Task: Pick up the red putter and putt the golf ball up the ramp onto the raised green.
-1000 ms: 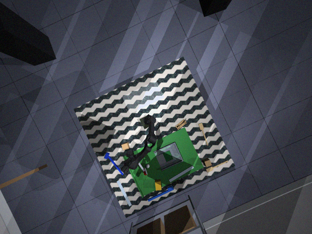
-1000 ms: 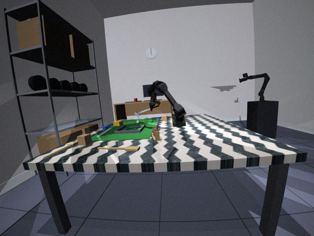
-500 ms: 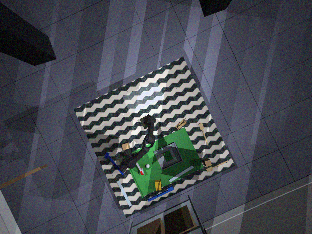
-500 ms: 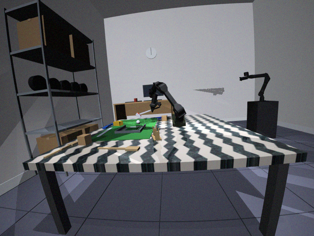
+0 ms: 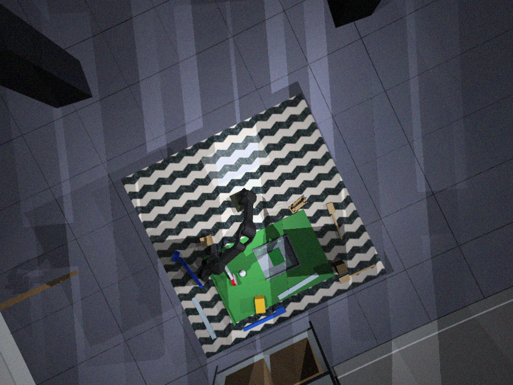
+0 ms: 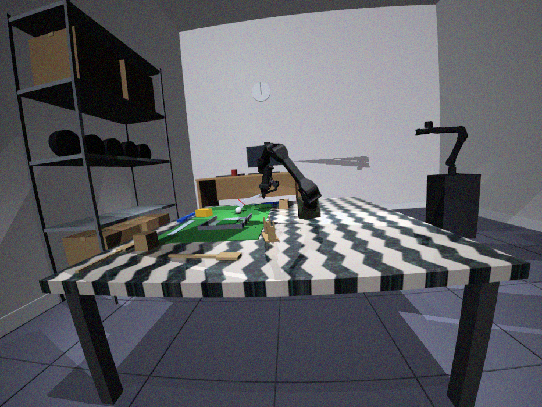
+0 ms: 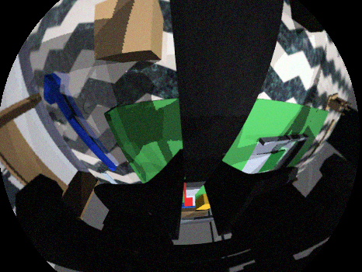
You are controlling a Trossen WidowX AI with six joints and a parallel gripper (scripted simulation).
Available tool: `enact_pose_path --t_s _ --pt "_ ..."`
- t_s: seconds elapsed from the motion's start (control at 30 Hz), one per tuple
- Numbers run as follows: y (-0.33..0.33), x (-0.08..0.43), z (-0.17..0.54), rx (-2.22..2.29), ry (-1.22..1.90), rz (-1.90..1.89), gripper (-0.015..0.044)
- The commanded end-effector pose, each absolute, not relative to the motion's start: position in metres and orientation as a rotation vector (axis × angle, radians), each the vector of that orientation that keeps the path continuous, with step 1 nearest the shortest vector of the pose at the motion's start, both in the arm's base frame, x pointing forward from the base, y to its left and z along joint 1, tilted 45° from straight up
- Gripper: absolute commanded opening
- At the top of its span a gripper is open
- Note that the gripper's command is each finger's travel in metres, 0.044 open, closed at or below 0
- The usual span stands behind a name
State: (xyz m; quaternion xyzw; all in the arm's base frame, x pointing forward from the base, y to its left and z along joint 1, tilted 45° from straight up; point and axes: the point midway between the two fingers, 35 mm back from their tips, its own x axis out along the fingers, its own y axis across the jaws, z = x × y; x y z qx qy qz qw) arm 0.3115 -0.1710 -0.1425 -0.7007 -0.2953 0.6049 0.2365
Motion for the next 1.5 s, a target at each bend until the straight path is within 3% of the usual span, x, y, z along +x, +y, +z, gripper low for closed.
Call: enact_pose_path --t_s 0.0,1.47 --pt "-0.165 0.311 -0.147 -1.918 -0.806 1.648 0.0000" --pt "-0.171 0.311 -0.177 -1.911 -0.806 1.649 0.0000"
